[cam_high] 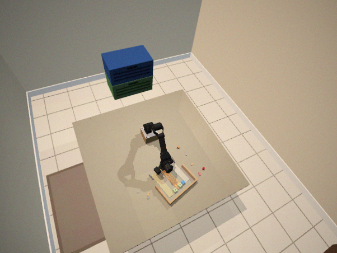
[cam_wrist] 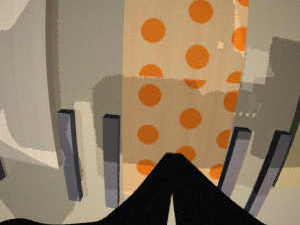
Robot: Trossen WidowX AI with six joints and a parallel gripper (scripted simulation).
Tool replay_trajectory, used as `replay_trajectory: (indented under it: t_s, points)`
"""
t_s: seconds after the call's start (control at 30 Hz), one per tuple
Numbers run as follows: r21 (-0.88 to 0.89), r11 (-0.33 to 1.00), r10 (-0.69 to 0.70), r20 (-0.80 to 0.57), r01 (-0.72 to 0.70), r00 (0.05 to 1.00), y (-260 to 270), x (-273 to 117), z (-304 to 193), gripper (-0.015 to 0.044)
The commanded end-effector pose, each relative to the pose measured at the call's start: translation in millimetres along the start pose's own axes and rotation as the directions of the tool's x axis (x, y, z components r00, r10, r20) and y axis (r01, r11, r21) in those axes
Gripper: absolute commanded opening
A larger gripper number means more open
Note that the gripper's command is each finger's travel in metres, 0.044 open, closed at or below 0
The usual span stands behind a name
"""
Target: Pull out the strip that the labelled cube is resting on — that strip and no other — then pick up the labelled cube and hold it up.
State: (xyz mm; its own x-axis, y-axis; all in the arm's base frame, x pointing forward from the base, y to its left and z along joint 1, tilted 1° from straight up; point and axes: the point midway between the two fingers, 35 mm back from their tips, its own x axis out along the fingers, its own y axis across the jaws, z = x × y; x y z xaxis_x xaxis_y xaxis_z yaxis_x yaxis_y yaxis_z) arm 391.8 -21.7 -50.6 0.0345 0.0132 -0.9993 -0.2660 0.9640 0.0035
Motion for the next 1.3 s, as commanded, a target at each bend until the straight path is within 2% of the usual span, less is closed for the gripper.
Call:
replay_trajectory:
  t_s: [0.0,0.43,1.27]
  points:
    - [-0.002,1.0,-0.001,-0.008,0.001,1.0,-0.7,4.6,-0.1,0.0]
    - [-0.002,1.0,-0.001,-0.007,0.001,1.0,-2.2,5.5,3.4,0.0]
    - [-0.002,1.0,-0.001,-0.011,0.001,1.0,-0.7,7.0,-34.7,0.0]
